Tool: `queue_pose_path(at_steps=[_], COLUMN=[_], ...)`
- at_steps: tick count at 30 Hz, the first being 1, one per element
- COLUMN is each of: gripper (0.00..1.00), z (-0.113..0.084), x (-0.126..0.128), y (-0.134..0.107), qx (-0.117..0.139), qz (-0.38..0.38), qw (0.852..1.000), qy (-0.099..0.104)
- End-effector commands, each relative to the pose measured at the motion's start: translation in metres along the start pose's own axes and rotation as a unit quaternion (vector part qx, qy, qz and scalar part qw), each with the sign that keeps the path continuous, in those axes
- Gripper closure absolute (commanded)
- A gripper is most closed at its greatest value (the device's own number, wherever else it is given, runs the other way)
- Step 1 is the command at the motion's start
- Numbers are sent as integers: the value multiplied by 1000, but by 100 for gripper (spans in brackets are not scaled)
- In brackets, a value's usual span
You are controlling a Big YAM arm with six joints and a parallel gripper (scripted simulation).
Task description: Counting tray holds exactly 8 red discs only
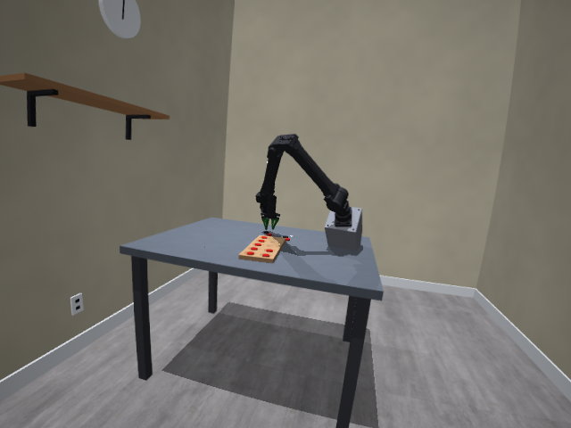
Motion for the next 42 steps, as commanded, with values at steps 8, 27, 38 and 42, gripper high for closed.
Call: queue_pose_path(at_steps=[8,27,38,42], gripper=[54,54,54,54], z=[20,34,36,36], x=[-1,-1,0,0], y=[-2,-2,-1,-1], qx=[4,4,3,3], qz=[4,3,0,1], qw=[1000,1000,1000,1000], qy=[0,0,0,0])
Point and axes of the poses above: the point where the finger pads meet when closed, its own z axis out along the fingers, its own x axis across the jaws, y = z × x, the point moved 5 cm from there along -z, back along the fingers, and after that the axes turned 12 degrees about -z, right-handed, at the moved point
